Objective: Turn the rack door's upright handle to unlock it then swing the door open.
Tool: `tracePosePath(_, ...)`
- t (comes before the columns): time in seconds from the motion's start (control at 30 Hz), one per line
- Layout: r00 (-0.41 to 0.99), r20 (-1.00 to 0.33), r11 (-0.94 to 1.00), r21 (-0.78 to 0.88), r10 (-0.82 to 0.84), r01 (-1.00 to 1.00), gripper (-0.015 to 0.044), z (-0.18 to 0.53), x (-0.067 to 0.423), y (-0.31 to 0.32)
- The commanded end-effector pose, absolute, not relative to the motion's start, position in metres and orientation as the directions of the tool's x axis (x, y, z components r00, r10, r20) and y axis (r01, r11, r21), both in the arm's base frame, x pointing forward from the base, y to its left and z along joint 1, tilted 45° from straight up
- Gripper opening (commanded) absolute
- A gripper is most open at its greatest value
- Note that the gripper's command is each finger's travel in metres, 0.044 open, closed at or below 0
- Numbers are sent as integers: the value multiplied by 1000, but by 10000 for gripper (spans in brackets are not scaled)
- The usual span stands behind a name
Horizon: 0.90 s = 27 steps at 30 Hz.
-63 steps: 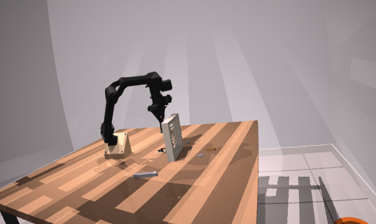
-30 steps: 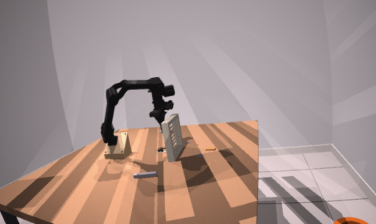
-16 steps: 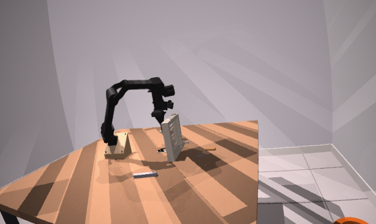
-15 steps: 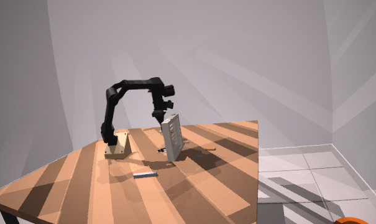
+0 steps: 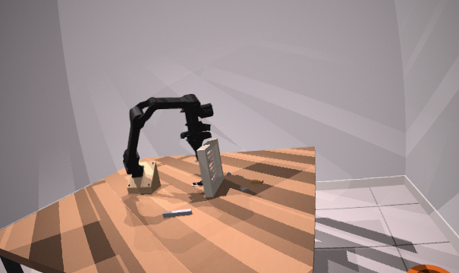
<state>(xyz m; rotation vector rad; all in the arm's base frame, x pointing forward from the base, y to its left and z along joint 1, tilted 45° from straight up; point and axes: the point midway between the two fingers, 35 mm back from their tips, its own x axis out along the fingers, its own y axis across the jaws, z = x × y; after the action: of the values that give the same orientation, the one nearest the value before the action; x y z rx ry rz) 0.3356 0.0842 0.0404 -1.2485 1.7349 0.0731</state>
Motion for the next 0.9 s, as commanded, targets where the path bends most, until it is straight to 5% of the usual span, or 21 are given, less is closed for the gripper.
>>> tracePosePath(0.0,-19,-710,352,-325,-704,-878,13,40,335,82)
tracePosePath(0.53,-19,-710,-184,207,-704,-961,13,40,335,82)
tracePosePath(0.87,-19,-710,-206,229,-704,-951,13,40,335,82)
